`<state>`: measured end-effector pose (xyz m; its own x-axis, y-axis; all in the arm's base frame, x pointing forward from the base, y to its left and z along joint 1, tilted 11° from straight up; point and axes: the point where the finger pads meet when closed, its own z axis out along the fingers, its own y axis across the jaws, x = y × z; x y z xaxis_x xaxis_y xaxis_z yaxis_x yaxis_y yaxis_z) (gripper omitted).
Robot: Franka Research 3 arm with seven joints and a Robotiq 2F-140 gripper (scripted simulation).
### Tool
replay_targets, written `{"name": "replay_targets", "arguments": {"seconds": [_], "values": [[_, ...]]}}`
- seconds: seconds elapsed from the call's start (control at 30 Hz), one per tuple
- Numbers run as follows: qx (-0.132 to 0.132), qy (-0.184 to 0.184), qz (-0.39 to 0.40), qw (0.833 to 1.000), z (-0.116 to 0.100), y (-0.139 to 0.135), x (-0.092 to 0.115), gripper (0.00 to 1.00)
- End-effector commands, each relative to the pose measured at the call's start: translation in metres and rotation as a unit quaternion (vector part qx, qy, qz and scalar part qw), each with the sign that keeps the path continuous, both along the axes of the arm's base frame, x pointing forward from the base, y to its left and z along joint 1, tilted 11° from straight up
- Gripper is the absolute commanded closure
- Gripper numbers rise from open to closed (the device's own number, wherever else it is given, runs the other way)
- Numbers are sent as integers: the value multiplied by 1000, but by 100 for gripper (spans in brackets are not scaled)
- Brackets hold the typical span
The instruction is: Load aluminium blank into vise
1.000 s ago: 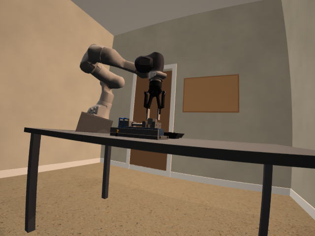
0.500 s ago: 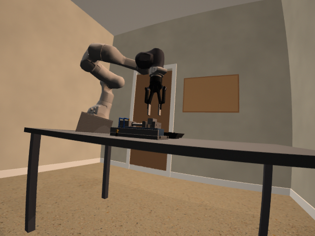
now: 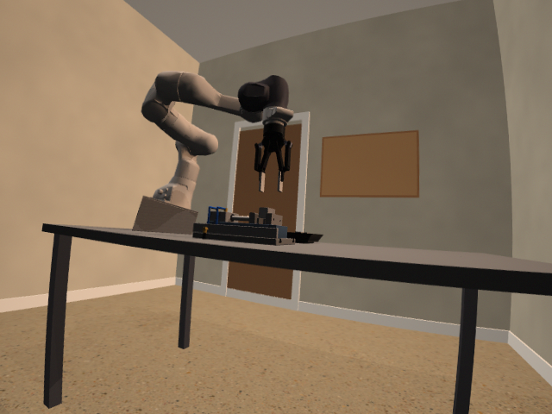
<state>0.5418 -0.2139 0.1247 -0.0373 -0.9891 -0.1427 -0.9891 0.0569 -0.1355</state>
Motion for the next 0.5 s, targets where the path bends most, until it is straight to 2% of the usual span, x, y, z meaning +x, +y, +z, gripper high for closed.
{"name": "replay_targets", "arguments": {"seconds": [0.0, 0.3, 0.33, 0.47], "values": [[0, 4, 3, 1000, 6, -2, -4, 60], [0, 4, 3, 1000, 10, -3, -4, 60], [0, 4, 3, 1000, 10, -3, -4, 100], [0, 4, 3, 1000, 10, -3, -4, 100]]}}
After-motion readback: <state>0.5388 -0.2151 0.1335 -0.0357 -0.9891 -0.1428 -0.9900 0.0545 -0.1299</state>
